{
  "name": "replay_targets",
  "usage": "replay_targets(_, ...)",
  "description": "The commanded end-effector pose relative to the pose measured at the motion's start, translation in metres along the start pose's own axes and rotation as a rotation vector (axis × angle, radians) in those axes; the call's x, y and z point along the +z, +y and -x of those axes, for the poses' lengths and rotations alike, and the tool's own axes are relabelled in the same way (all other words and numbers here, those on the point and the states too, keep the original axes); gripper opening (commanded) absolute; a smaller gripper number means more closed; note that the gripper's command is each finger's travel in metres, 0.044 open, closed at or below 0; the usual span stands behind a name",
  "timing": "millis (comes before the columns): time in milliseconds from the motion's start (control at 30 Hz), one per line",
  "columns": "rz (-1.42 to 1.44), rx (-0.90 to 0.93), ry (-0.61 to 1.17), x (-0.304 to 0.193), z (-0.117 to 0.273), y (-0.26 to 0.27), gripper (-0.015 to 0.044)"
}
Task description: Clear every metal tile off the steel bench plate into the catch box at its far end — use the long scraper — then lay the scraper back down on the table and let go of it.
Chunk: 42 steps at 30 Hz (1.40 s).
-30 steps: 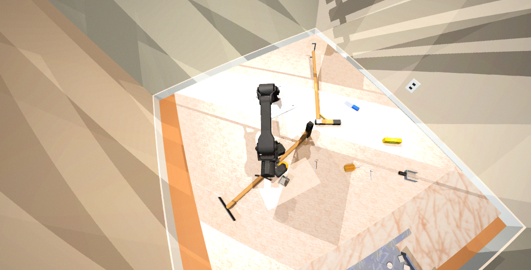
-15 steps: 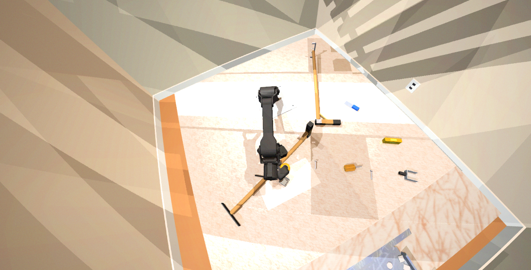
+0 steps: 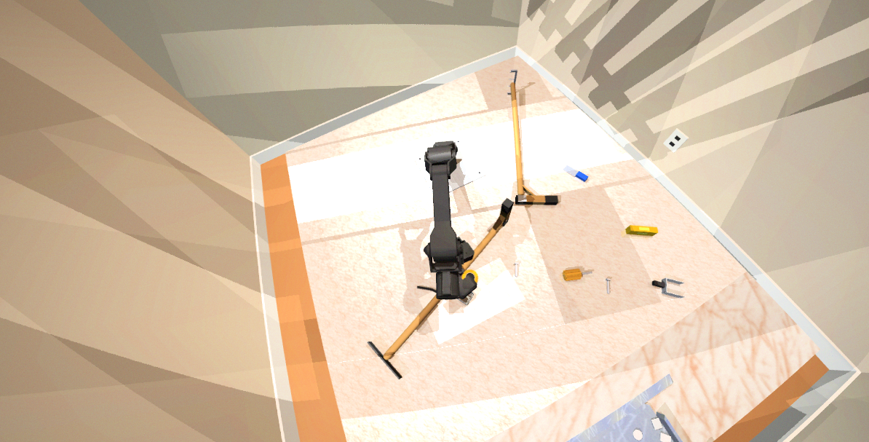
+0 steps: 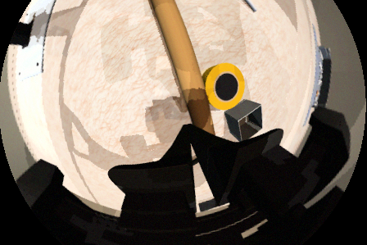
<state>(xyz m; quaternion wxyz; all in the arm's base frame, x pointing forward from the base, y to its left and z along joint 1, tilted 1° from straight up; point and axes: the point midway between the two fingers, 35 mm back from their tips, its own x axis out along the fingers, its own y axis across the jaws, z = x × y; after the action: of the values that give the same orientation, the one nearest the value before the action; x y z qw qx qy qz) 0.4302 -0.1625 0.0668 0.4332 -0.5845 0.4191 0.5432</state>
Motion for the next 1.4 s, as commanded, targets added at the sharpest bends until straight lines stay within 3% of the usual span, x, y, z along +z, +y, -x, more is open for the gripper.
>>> replay_targets(0,-0.002,0.001,-0.004,0.002,-0.004,-0.005,0.0)
replay_targets(767,-0.002,-0.001,-0.004,0.006,-0.006,-0.027,0.0)
replay_targets(1367,-0.002,-0.022,0.015,0.002,0.052,-0.024,0.0)
